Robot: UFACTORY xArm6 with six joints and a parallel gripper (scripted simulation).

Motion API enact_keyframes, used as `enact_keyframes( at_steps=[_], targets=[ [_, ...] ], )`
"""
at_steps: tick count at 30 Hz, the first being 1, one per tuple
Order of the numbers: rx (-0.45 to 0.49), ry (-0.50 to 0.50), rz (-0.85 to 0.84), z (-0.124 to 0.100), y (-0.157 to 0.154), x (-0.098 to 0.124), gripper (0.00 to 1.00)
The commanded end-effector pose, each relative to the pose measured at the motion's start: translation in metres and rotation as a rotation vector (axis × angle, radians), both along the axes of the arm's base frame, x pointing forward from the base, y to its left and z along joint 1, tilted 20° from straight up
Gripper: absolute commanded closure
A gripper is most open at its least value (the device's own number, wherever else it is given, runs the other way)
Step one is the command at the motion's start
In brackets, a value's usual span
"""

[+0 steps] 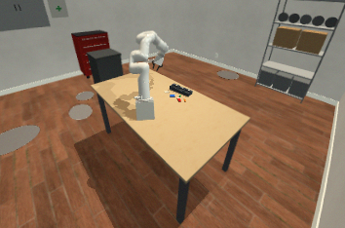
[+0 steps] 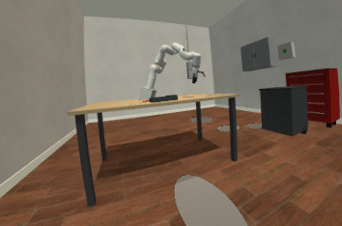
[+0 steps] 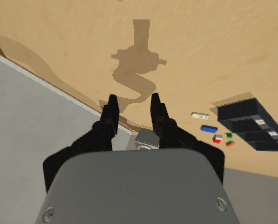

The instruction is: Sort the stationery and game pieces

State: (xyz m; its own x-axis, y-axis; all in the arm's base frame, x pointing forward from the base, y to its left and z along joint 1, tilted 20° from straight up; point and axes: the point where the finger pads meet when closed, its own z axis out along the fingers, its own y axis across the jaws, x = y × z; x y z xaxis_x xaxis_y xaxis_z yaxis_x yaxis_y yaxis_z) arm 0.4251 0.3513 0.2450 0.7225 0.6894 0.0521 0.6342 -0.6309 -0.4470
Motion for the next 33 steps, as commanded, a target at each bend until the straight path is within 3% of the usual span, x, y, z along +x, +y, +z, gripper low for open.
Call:
enact_keyframes(
  at_steps=[1, 6, 13, 17, 20, 24, 27, 31, 33],
  targets=[
    [0.003, -0.005, 0.0, 0.041, -0.011, -0.007, 0.93],
    [-0.004, -0.016, -0.049, 0.04, -0.019, -0.009, 0.93],
    [0.008, -0.03, -0.07, 0.036, -0.042, 0.007, 0.93],
    [0.007, -0.045, -0.138, 0.029, -0.074, 0.016, 0.93],
    [0.007, -0.045, -0.138, 0.029, -0.076, 0.016, 0.93],
    [0.003, -0.059, -0.205, 0.022, -0.108, 0.022, 0.93],
    [0.003, -0.059, -0.205, 0.022, -0.11, 0.022, 0.93],
    [-0.001, -0.074, -0.272, 0.014, -0.142, 0.025, 0.93],
    [-0.001, -0.074, -0.272, 0.014, -0.144, 0.025, 0.93]
  ],
)
